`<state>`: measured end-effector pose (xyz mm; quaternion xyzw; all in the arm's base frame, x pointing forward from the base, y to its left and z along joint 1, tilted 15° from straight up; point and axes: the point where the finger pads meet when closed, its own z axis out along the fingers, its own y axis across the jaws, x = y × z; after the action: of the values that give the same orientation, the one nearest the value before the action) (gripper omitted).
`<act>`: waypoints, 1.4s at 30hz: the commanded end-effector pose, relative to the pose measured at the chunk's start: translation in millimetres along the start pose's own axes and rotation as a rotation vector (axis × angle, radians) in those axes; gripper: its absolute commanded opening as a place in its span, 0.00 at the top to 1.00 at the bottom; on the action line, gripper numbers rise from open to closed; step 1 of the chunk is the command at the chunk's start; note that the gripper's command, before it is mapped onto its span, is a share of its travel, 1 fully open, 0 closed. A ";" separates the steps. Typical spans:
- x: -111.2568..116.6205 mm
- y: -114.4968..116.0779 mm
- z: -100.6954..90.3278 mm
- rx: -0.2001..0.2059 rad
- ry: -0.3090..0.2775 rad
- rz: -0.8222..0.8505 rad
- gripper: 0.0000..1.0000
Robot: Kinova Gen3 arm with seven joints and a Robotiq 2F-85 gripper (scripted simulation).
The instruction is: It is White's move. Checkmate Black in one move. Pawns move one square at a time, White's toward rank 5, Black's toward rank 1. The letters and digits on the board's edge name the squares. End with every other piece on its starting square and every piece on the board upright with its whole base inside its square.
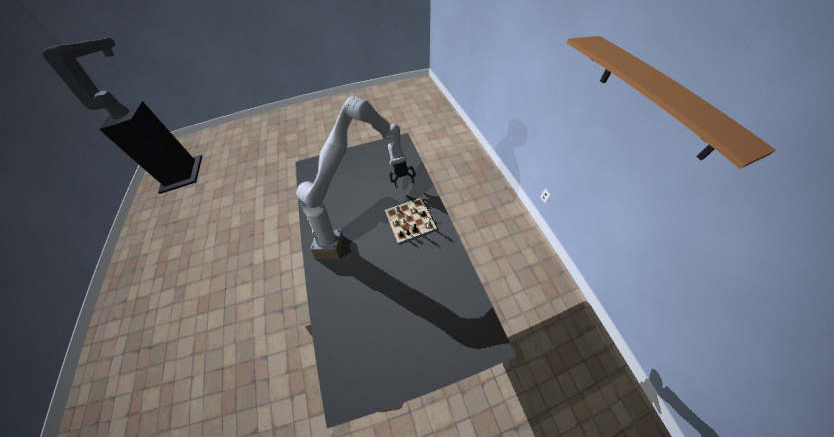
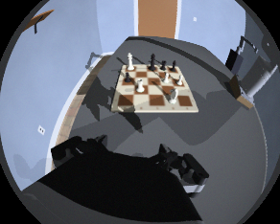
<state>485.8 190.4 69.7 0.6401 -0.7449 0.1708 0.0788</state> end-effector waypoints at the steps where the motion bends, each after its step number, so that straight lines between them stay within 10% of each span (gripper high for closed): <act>1: 0.3 -0.7 -0.9 0.001 -0.001 0.001 0.00; 18: 2.1 -1.0 -3.5 0.001 0.000 0.000 0.00; 42: 49.3 -8.7 -71.9 -0.003 0.003 -0.003 0.00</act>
<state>478.6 169.3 154.1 0.6410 -0.7438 0.1707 0.0815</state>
